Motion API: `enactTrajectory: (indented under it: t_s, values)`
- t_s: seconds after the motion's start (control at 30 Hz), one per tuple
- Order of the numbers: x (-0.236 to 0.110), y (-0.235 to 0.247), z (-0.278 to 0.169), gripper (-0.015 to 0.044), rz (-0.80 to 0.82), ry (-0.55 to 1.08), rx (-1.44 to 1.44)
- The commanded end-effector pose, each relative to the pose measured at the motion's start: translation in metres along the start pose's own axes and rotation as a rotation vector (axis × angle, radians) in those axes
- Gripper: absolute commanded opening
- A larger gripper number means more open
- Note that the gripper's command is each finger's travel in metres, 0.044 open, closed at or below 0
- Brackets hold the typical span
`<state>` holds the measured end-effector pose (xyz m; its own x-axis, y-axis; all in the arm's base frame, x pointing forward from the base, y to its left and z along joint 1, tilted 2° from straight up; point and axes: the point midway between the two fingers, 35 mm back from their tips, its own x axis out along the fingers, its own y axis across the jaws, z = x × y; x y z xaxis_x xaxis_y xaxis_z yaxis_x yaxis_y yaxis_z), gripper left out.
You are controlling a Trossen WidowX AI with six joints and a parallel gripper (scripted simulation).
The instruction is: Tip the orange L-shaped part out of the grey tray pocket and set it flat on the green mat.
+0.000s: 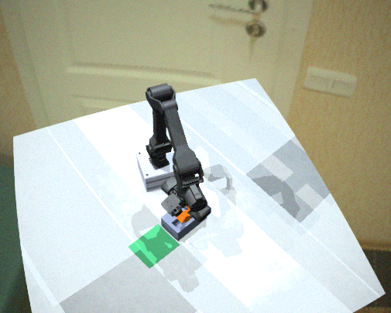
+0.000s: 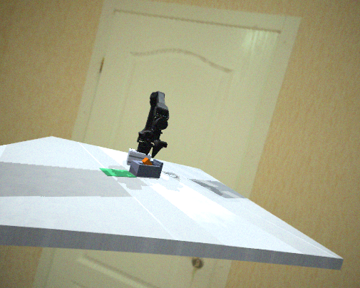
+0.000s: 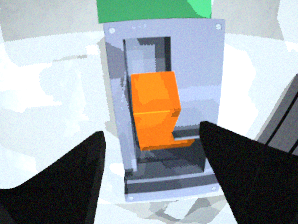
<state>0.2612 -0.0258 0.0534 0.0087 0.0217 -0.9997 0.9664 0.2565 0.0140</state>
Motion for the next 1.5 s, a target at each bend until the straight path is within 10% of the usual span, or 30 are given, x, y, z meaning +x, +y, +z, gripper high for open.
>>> enactTrajectory:
  t_s: [0.0, 0.77, 1.47]
  values:
    - [0.008, -0.001, 0.000, 0.0280, -0.006, -0.001, 0.004]
    - [0.043, -0.002, 0.000, 0.0280, -0.007, -0.001, 0.005]
    - [0.039, -0.001, 0.000, 0.0000, -0.004, 0.001, 0.001]
